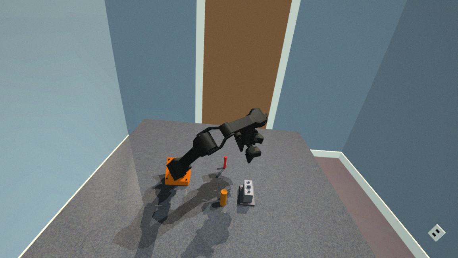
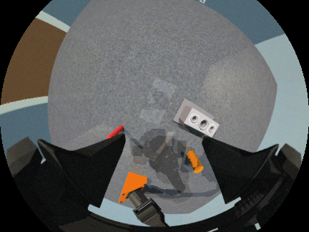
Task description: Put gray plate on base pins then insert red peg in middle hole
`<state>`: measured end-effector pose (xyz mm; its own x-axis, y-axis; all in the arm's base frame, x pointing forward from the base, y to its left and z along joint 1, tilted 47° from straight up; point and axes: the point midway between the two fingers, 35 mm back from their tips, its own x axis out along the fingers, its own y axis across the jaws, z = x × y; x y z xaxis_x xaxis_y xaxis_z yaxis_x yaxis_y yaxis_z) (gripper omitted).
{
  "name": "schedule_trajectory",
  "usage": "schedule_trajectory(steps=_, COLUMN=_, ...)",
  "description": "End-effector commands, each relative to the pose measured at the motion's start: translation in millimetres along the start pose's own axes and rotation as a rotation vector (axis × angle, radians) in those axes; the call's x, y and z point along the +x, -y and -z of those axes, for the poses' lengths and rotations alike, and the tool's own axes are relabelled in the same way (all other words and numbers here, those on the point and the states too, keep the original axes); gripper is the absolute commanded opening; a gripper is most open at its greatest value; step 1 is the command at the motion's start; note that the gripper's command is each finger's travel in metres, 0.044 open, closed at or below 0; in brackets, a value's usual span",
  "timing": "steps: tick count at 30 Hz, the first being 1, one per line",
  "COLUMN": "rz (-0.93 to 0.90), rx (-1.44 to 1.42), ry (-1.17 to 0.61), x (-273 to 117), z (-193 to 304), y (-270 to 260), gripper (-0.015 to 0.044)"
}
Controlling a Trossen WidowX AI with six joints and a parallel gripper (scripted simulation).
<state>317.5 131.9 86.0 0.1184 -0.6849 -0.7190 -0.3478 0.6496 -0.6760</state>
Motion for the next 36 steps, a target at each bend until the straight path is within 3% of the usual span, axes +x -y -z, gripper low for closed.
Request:
schedule_trajectory(steps=1, rz=0.009, rx=0.687, ry=-0.042, x=10.1, z=20.5, y=-66.8, gripper=0.044)
schedule_trajectory(steps=17, rz=0.046, rx=1.425, ry=-0.034, x=14.4, z=56.4, y=-121.4, gripper=0.044)
schedule_trajectory(steps=36, rz=0.046, rx=1.435, ry=-0.033, x=22.1, z=56.2, y=-121.4, gripper=0.044)
